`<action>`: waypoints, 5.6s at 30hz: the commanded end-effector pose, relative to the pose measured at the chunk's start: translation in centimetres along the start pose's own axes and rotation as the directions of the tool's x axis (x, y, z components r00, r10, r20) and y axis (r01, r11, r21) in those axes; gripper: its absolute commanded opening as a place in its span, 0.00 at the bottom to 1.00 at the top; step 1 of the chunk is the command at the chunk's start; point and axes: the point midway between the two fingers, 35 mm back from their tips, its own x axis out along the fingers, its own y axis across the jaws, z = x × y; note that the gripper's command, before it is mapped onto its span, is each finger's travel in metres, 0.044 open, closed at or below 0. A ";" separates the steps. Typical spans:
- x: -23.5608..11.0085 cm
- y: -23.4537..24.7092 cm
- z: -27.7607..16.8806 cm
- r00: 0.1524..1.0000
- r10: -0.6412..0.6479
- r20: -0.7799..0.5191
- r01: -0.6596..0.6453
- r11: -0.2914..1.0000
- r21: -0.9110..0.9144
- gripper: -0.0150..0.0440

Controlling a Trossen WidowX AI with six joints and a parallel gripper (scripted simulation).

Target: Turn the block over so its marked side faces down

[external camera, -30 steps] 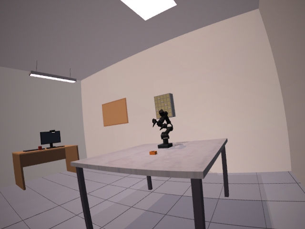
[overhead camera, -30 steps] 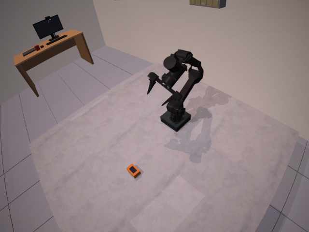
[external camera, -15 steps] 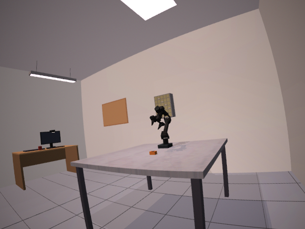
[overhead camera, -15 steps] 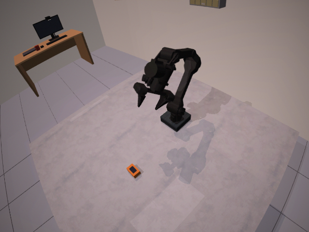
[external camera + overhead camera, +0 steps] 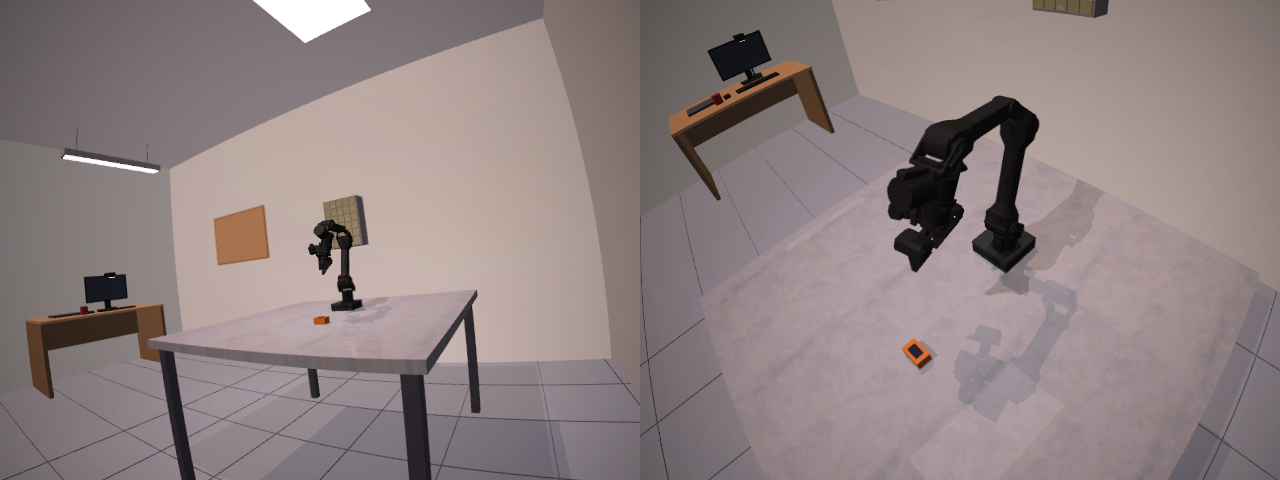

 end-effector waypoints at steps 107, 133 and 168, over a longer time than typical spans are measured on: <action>21.3 8.1 -3.2 0.934 -0.278 -0.224 -0.099 0.401 -0.911 0.25; 22.3 8.2 -3.4 0.993 -0.023 -0.114 -0.095 0.396 -0.913 0.25; 24.1 8.0 -3.9 0.936 0.347 0.050 -0.097 0.395 -0.914 0.25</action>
